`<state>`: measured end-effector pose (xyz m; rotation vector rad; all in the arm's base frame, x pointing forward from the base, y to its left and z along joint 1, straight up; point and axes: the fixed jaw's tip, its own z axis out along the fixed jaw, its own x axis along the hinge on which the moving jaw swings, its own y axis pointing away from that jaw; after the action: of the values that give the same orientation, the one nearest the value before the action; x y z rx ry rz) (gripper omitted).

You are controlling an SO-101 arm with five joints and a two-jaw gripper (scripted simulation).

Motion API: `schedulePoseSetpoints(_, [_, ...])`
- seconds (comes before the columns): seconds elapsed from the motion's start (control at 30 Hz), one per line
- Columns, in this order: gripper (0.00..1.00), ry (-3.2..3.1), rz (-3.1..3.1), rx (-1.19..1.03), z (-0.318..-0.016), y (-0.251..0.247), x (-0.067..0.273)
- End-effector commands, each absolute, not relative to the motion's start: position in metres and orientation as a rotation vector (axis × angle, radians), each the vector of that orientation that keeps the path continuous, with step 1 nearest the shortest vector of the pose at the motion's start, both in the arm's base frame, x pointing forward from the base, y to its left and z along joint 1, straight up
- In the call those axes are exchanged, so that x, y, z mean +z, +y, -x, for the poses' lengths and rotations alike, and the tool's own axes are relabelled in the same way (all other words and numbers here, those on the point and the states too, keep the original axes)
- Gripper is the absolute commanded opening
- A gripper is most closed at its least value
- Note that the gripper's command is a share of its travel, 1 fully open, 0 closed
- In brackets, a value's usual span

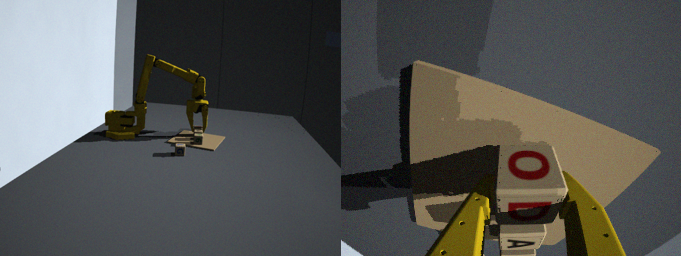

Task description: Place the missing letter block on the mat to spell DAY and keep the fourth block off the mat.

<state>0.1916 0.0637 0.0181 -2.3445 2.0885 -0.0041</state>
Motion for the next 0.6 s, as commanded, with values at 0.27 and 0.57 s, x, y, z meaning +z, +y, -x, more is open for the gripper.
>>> schedulePoseSetpoints(0.27, [0.19,2.054,2.307,-0.047,-0.1985,0.0669,0.0269])
schedulePoseSetpoints(0.57, [0.27,2.054,2.307,-0.047,-0.1985,0.0669,0.0269])
